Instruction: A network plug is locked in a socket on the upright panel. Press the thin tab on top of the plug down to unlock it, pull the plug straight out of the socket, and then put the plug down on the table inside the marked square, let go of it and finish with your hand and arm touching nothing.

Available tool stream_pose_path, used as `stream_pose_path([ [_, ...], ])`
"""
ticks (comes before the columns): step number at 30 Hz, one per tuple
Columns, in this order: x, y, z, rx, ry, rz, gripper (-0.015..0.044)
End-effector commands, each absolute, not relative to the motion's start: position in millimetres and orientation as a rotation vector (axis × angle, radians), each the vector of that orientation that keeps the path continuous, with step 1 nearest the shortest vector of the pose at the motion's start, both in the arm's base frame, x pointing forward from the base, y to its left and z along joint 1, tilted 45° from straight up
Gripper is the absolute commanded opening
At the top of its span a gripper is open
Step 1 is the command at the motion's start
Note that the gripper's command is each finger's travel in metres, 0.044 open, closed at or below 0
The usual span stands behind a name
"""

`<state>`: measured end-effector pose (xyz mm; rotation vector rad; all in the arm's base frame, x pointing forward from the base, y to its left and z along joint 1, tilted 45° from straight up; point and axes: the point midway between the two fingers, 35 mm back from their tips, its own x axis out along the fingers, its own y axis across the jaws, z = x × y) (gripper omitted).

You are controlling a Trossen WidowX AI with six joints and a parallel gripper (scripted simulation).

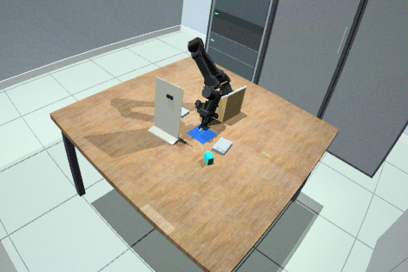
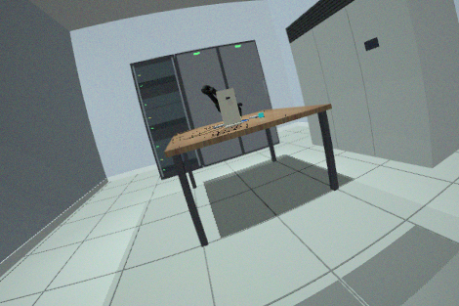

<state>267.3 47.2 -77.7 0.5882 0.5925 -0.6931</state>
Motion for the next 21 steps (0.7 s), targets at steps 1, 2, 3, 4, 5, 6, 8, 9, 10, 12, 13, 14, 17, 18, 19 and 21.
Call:
stream_pose_path([
  [1,264,42,-83,0.575,0.604,-0.697,0.0000],
  [2,264,41,-83,0.575,0.604,-0.697,0.0000],
  [3,264,41,-84,0.575,0.604,-0.697,0.0000],
  [4,264,40,-85,0.575,0.604,-0.696,0.0000],
  [5,264,39,-85,0.574,0.604,-0.696,0.0000],
  [6,264,38,-86,0.574,0.604,-0.696,0.0000],
  [8,264,37,-87,0.574,0.604,-0.696,0.0000],
  [9,264,36,-88,0.574,0.603,-0.696,0.0000],
  [10,264,35,-89,0.574,0.603,-0.696,0.0000],
  [12,264,33,-90,0.574,0.603,-0.696,0.0000],
  [13,264,33,-90,0.573,0.603,-0.696,0.0000],
  [14,264,32,-91,0.573,0.603,-0.696,0.0000],
  [17,264,29,-93,0.573,0.602,-0.695,0.0000],
  [18,264,29,-93,0.573,0.602,-0.695,0.0000],
  [19,264,28,-94,0.572,0.602,-0.695,0.0000],
  [21,264,26,-95,0.572,0.601,-0.695,0.0000],
])
